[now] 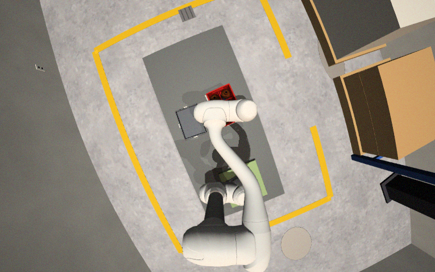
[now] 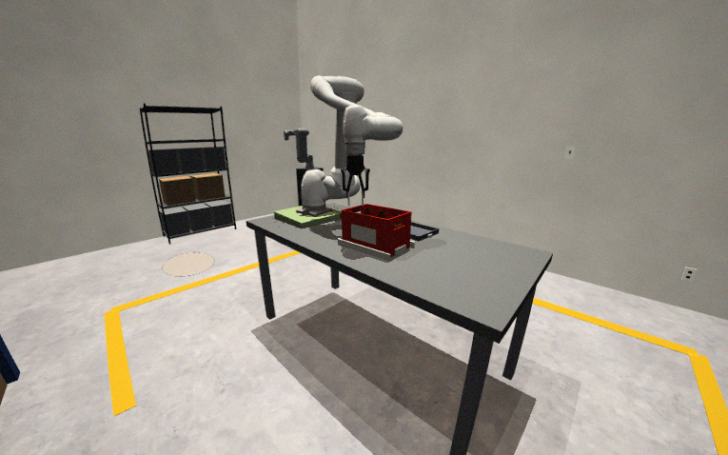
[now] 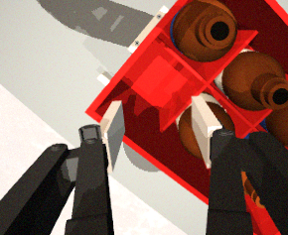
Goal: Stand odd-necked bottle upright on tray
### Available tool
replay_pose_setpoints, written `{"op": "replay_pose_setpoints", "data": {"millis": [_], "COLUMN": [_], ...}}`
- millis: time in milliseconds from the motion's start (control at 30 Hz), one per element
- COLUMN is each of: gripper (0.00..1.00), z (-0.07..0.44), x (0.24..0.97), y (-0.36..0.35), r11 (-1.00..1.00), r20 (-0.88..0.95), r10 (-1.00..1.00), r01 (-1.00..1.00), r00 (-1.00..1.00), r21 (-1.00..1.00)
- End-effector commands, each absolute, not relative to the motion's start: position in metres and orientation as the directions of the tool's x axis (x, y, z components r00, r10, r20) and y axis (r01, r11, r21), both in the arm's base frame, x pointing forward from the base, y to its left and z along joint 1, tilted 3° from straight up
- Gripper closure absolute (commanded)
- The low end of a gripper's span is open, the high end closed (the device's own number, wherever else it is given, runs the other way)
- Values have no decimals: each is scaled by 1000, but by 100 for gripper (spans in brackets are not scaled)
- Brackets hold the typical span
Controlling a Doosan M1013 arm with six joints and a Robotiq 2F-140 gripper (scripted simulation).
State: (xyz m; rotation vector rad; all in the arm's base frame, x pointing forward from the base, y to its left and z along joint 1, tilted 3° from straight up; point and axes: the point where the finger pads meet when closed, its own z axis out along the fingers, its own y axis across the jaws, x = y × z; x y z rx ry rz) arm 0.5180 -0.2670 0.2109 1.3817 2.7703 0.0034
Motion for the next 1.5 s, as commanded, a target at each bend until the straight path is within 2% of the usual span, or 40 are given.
{"op": "replay_pose_setpoints", "data": {"millis": [0,1467], "gripper": [62,62], "z": [203,198], "x": [519,519], "y": [-268,-268], "r11": [603,603], "r20": [-39,-39], "r10": [798,798], "r01": [797,797], "r00": [-602,-602], "r21": [24,24]}}
